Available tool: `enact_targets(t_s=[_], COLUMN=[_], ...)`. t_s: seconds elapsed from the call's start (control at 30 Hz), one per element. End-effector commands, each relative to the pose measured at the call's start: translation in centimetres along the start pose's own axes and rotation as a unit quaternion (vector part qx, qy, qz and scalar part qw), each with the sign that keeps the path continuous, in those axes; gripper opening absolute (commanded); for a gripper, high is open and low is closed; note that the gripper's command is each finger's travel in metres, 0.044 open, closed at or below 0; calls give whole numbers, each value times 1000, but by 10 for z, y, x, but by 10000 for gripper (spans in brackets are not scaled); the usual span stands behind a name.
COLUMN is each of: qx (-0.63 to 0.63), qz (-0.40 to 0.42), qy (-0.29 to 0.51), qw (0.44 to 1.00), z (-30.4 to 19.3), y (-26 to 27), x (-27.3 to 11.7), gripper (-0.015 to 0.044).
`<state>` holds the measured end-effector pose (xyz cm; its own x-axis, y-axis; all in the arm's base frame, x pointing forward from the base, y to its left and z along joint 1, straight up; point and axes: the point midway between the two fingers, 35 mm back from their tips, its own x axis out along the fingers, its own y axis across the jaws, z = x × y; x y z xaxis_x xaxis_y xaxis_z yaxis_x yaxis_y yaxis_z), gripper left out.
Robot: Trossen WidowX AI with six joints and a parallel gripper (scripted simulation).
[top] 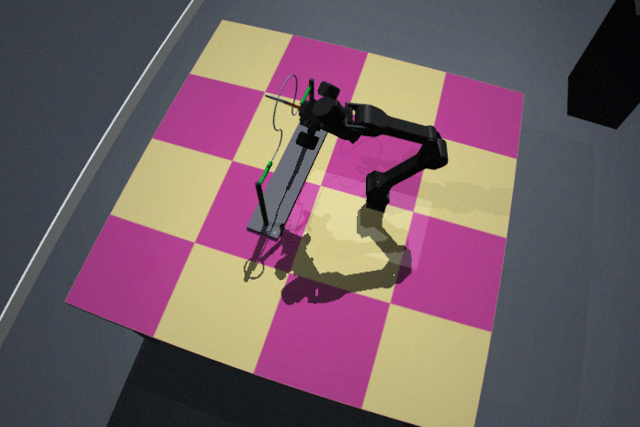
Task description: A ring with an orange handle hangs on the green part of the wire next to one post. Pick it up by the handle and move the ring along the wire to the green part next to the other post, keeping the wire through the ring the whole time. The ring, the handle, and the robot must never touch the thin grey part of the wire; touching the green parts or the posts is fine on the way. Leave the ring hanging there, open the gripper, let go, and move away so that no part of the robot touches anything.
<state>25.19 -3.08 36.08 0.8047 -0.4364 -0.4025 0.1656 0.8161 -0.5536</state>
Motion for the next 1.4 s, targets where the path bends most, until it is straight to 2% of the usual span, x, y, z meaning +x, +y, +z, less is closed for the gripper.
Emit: enact_targets(t_s=[0.0,1.37], qx=[-20,-230], qz=[-15,-152], qy=[-5,-35], qw=[1000,961], z=[0,6], y=[-3,-24], x=[-1,-2], gripper=[-150,-150])
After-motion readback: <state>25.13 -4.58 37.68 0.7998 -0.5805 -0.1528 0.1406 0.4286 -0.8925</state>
